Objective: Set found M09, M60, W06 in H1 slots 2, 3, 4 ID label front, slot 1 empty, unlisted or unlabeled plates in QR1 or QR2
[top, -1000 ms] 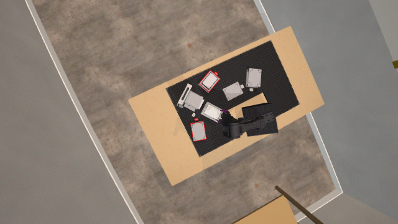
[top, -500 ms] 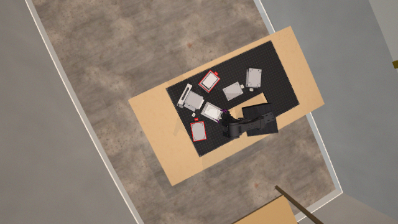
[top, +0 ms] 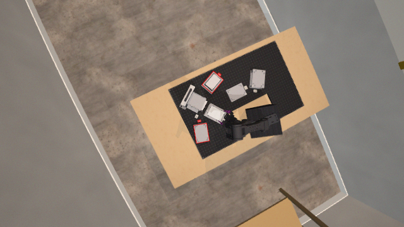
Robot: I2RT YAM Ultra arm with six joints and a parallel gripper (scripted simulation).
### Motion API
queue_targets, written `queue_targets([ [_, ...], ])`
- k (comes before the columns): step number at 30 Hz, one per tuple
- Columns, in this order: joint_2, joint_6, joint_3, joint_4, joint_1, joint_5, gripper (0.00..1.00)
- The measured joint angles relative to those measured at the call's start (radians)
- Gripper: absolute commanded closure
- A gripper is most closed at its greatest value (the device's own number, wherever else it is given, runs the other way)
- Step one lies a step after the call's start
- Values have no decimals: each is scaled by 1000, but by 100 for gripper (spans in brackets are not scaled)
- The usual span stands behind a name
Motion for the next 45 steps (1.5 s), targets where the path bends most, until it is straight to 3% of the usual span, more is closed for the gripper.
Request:
queue_targets([
  [14, -15, -2, -8, -2, 0, -7, 0],
  [23, -101, -8, -42, -15, 0, -14, 0],
  [38, -309, -8, -101, -146, 2, -14, 0],
  [45, -369, -8, -121, -200, 2, -14, 0],
])
